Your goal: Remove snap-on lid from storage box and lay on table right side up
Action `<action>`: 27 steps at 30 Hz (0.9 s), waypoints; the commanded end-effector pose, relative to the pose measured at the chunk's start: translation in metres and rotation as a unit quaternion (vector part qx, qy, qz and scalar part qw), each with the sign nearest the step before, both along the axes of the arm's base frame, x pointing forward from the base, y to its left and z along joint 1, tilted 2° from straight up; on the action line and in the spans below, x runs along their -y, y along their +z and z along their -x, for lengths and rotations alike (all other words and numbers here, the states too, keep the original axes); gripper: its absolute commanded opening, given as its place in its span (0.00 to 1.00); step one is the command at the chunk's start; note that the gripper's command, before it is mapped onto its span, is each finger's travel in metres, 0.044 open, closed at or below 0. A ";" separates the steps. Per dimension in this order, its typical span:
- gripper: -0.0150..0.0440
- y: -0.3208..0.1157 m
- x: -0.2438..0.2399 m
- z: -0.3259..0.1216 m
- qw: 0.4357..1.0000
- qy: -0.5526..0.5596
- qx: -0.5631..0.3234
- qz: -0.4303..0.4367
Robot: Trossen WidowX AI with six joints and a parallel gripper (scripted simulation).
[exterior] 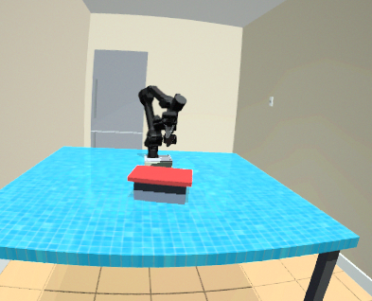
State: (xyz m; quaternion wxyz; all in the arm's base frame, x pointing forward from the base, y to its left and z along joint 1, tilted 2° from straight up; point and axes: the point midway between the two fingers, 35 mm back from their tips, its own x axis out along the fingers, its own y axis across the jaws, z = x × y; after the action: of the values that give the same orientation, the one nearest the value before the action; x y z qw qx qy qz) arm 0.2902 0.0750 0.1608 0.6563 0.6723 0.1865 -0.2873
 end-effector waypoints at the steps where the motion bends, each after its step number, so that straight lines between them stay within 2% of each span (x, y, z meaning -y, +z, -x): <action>1: 0.65 -0.018 0.001 -0.001 1.000 0.003 -0.003 0.002; 5: 0.65 -0.062 0.003 0.001 1.000 0.003 -0.003 0.002; 27: 0.65 -0.078 0.005 -0.020 1.000 0.003 -0.003 0.002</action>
State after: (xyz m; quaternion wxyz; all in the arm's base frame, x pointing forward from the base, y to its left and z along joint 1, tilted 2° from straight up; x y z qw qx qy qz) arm 0.3070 0.0700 0.0862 0.6565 0.6719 0.1864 -0.2877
